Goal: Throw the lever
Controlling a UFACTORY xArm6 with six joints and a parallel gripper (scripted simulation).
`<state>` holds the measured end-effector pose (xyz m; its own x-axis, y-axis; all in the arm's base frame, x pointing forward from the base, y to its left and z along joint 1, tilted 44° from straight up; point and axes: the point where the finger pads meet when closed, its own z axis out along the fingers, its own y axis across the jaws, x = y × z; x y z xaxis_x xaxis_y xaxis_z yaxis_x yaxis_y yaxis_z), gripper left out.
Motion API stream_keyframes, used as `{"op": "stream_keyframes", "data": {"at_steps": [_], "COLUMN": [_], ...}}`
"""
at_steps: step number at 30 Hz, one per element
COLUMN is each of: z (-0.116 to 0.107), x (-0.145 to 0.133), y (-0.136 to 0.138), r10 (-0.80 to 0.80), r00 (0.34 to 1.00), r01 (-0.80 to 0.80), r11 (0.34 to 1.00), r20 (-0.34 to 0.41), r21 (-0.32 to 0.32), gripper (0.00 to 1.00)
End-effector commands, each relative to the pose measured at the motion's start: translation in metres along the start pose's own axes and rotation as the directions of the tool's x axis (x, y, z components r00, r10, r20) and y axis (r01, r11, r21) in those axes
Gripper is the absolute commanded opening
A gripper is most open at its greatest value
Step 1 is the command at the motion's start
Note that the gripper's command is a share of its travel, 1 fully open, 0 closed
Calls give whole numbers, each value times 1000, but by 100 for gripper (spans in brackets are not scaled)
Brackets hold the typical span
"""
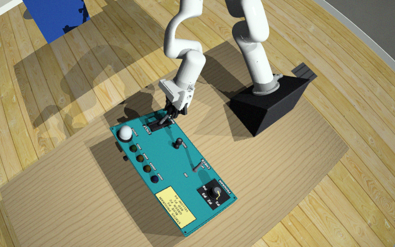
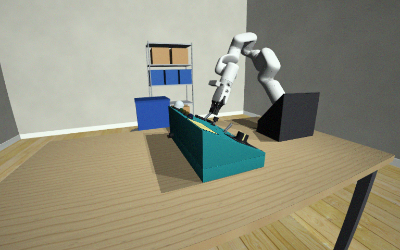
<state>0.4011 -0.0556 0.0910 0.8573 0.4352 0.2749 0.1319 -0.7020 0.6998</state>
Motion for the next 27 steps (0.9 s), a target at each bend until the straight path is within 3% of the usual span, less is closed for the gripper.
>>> {"op": "stream_keyframes", "data": {"at_steps": [1,27], "z": [0,-2], "x": [1,5], "y": [0,0], "r10": [1,1], "r00": [1000,1000], "r01": [-1,-1], "r11": [1000,1000], "r20": [-2,-2], "r21": [0,0], "gripper": [0,0]}}
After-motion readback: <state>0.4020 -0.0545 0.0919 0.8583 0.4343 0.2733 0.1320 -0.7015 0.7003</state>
